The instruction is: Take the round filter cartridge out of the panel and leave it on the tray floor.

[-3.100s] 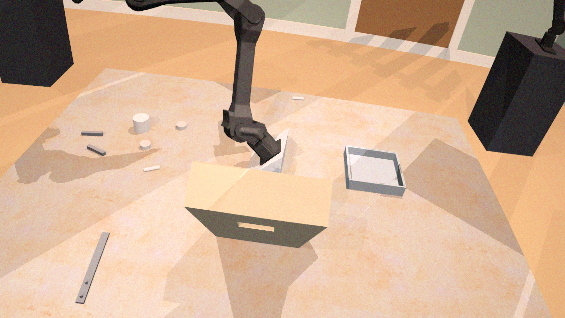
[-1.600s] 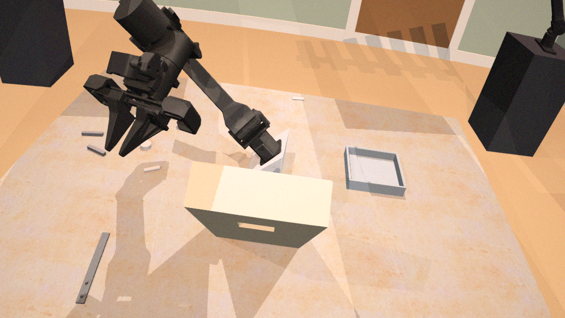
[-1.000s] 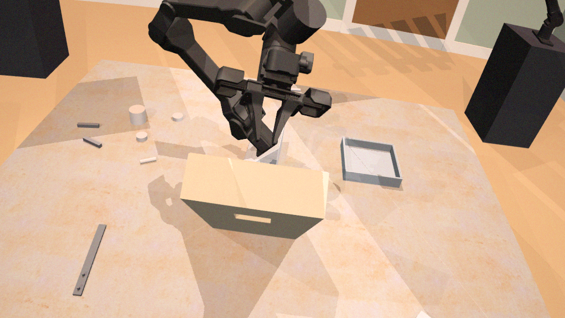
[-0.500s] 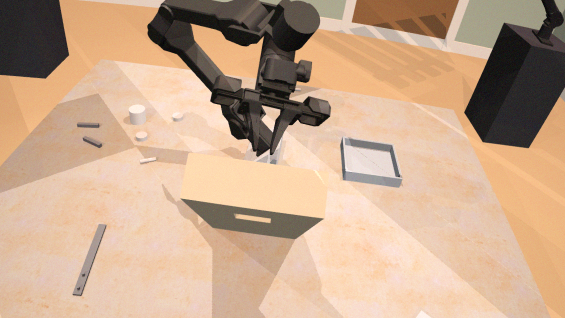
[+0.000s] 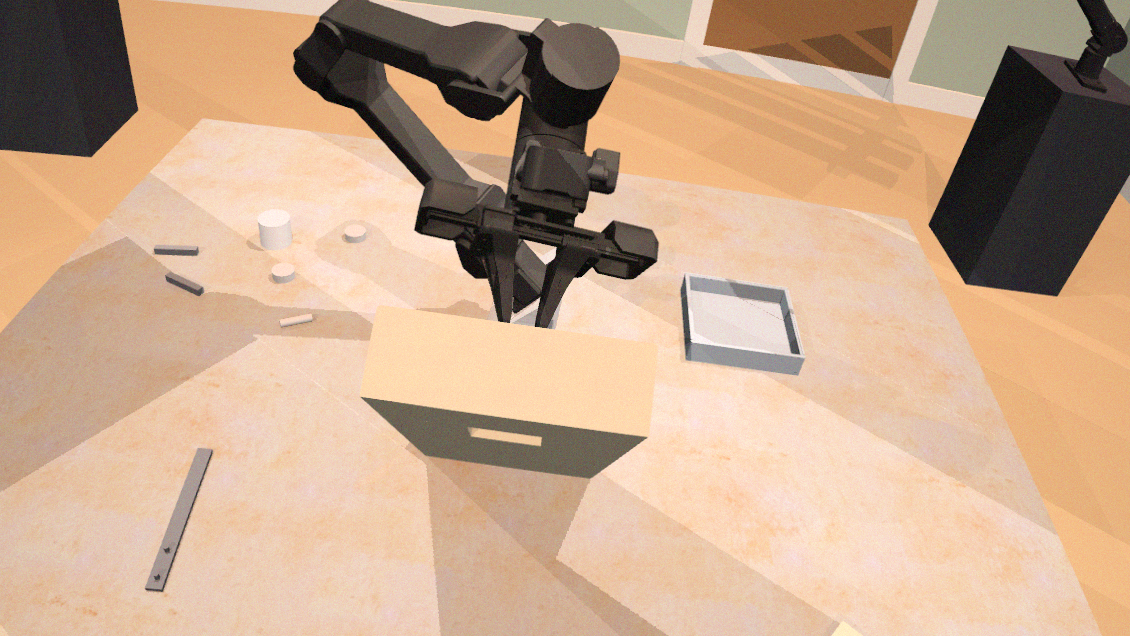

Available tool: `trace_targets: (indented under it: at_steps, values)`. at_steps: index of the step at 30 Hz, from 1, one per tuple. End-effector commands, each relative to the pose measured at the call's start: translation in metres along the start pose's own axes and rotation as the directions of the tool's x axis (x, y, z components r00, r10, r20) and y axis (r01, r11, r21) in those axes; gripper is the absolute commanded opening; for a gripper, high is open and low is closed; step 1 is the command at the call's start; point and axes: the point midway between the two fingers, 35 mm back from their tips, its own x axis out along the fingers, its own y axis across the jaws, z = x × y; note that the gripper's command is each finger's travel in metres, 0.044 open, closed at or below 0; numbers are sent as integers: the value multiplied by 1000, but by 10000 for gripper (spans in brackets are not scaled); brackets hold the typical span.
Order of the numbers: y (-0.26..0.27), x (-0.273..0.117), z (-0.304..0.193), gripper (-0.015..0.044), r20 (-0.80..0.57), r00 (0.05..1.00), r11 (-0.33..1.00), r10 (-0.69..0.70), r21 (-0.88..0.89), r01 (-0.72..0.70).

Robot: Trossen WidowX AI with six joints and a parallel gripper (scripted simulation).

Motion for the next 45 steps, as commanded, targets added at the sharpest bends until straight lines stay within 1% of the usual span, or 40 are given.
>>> trace_targets:
  at_steps: [1,7,45]
  values:
    - [1,6,-2,112,-2,1000,1000,3,-6,-3]
    - [0,13,-2,112,0,1000,1000,0,-6,0]
    - [0,16,-2,112,1,1000,1000,0,-6,0]
